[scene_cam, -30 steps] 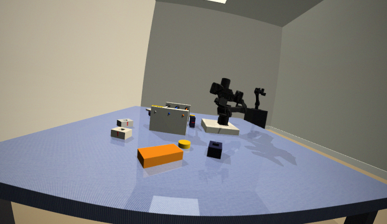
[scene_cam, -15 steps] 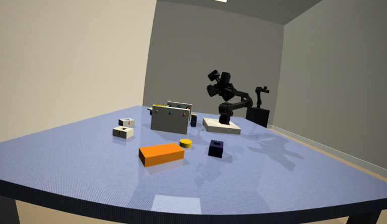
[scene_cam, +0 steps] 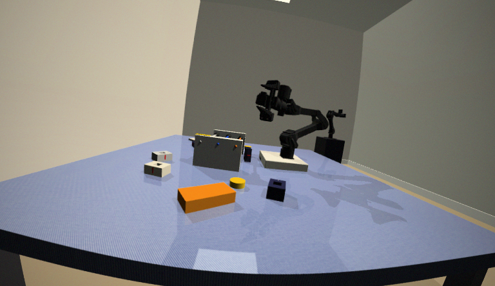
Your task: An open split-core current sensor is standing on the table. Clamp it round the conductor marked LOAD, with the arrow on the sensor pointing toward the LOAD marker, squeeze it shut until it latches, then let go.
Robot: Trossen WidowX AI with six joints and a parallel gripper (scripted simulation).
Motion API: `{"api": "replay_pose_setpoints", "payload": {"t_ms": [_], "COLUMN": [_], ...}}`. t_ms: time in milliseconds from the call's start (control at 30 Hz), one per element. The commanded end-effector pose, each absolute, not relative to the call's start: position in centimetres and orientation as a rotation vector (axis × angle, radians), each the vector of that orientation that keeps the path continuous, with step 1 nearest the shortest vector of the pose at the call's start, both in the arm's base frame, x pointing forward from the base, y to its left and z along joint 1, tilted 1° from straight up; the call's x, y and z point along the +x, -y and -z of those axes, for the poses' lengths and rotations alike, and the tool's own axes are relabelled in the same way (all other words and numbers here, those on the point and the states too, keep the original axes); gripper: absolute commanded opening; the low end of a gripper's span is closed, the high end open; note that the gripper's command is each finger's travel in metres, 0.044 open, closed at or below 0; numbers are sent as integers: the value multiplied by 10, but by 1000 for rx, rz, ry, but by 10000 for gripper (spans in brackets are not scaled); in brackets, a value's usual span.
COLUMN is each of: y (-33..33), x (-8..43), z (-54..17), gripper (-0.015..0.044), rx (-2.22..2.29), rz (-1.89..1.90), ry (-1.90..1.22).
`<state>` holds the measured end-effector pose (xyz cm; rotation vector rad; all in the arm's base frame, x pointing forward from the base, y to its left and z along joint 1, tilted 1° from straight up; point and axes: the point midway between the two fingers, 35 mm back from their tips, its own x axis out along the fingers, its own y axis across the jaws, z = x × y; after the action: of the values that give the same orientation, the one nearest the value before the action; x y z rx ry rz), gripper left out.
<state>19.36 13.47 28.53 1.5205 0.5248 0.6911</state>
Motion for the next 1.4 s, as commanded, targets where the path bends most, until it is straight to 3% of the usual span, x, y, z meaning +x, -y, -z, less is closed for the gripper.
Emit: {"api": "replay_pose_setpoints", "payload": {"t_ms": [0,600,1167,1367], "y": [-85,-1,0,-23], "x": [254,315,316,347], "z": [-304,-323,-323,-303], "gripper": [440,440,440,440], "rx": [911,10,0,13], "rz": [-440,-5,-2,-85], "ry": [-122,50,45,-181]}}
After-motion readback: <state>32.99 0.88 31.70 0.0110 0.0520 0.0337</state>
